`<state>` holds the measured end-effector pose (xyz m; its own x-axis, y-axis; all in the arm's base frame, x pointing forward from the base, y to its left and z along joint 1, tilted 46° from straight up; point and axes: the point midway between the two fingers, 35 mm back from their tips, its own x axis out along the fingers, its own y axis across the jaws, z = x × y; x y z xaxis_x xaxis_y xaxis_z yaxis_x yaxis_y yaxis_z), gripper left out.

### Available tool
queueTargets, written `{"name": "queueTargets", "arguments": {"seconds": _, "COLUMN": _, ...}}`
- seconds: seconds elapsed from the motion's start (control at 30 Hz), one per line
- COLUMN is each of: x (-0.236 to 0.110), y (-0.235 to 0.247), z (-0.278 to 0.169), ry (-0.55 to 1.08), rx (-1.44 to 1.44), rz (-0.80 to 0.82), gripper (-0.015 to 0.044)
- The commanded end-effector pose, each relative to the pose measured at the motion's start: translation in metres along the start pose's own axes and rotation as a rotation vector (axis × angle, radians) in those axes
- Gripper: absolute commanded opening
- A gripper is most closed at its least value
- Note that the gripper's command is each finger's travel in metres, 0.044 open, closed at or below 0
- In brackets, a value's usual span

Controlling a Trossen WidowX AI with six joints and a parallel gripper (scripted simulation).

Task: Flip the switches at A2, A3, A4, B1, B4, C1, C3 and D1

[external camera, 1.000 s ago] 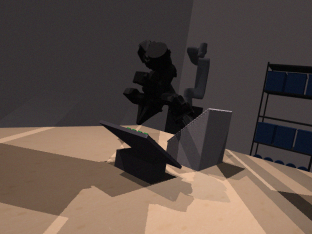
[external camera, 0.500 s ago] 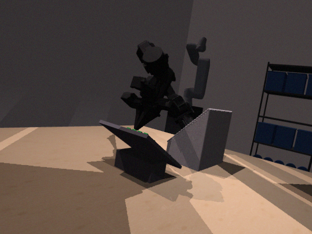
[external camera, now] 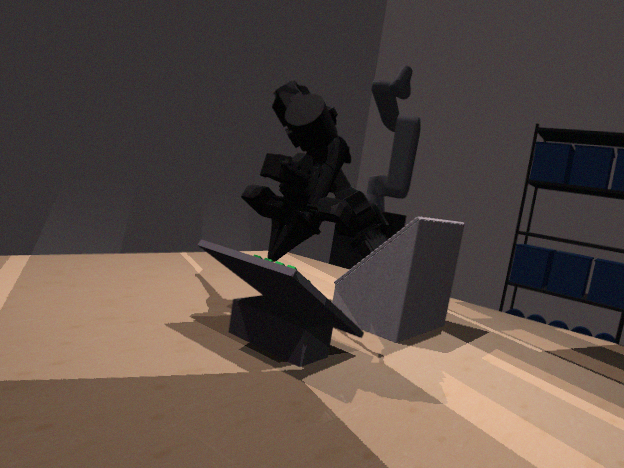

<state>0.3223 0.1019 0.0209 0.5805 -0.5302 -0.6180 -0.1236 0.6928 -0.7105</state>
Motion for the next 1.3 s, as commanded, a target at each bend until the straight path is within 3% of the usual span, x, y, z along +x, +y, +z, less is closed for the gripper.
{"name": "queueTargets", "arguments": {"seconds": 0.0, "x": 0.0003, "y": 0.0007, "z": -0.0001, "ry": 0.0, "rx": -0.005, "rz": 0.004, "gripper": 0.0}}
{"name": "queueTargets", "arguments": {"seconds": 1.27, "x": 0.0052, "y": 0.0006, "z": 0.0, "ry": 0.0, "rx": -0.005, "rz": 0.003, "gripper": 0.0}}
